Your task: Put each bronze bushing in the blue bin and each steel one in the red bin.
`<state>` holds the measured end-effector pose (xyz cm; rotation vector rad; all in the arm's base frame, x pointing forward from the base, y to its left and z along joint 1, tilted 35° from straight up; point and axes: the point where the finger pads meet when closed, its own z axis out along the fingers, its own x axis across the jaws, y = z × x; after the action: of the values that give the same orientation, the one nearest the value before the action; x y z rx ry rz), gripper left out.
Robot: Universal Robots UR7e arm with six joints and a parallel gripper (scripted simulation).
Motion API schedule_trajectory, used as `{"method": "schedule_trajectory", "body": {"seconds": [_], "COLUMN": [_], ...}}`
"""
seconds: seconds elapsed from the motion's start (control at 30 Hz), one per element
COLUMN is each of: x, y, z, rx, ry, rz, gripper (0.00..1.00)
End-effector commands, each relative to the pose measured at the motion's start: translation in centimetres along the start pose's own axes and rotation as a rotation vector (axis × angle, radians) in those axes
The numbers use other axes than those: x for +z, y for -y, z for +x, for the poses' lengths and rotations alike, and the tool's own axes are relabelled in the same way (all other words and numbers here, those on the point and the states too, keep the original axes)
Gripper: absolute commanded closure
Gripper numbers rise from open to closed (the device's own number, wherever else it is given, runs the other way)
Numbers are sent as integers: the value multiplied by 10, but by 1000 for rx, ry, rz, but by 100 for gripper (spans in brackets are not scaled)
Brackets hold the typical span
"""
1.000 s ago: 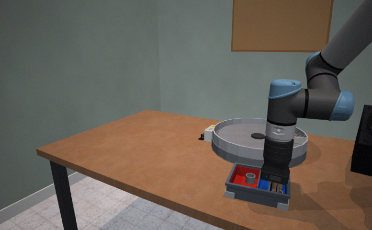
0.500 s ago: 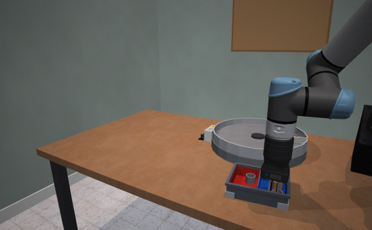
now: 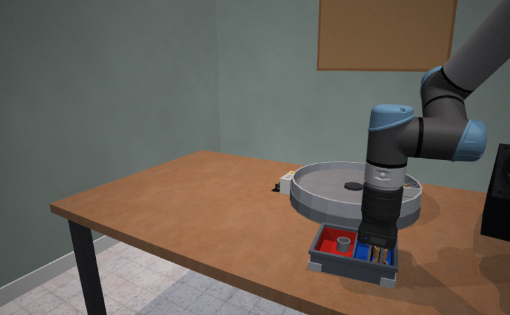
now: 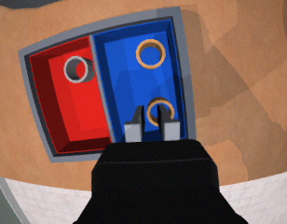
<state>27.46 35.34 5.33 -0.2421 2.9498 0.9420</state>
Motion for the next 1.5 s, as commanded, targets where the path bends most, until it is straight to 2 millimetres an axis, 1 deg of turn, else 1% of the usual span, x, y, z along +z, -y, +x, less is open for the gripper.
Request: {"method": "schedule_trajectory", "body": {"seconds": [0.0, 1.03, 1.2, 1.3, 1.37, 1.43, 1.47], "x": [-2, -10, -59, -59, -79, -79, -89], "y": [0, 0, 0, 0, 0, 0, 0], "z": [0, 0, 0, 0, 0, 0, 0], "rx": [0, 0, 0, 0, 0, 0, 0], "ry": [1, 1, 1, 1, 1, 1, 1], "rz": [0, 0, 0, 0, 0, 0, 0], "gripper": [58, 58, 58, 58, 58, 58, 58]}}
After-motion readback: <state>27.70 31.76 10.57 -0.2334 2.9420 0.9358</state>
